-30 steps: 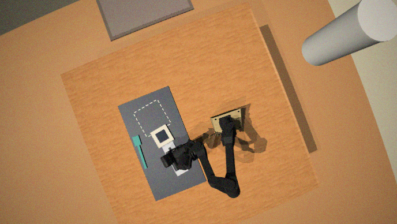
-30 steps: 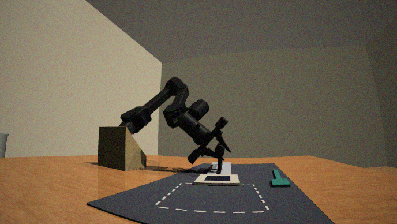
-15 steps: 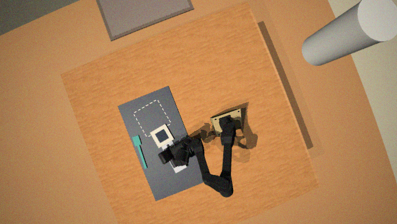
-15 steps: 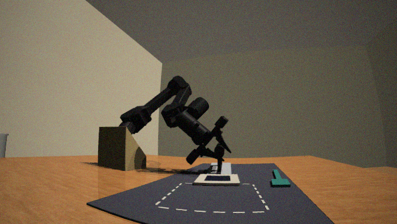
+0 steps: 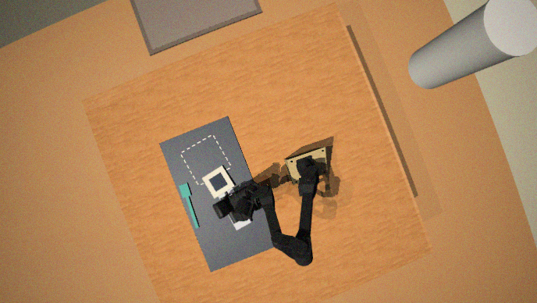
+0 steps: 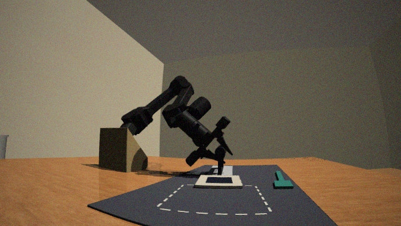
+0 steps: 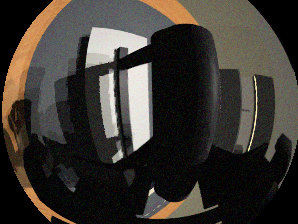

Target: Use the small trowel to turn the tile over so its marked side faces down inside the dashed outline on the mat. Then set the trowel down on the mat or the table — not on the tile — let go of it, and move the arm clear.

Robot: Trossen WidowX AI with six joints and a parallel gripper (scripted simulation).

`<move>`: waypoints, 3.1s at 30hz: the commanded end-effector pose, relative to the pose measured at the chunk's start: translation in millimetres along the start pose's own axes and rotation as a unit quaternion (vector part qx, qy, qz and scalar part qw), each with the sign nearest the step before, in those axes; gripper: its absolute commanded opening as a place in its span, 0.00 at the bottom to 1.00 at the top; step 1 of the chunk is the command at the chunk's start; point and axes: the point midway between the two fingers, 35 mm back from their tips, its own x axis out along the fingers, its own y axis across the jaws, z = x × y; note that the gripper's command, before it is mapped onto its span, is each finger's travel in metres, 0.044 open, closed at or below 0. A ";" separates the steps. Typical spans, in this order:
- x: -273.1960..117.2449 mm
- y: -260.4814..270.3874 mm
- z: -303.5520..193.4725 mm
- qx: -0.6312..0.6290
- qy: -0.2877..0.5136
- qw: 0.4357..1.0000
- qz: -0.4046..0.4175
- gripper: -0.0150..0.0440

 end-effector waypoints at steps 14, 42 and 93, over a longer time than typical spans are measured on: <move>-27.9 -36.6 -16.1 -0.033 0.027 0.999 -0.010 0.25; -41.2 -52.2 -87.9 -0.035 0.029 0.999 -0.010 0.25; -42.0 -60.8 -65.2 -0.035 0.029 0.999 -0.010 0.25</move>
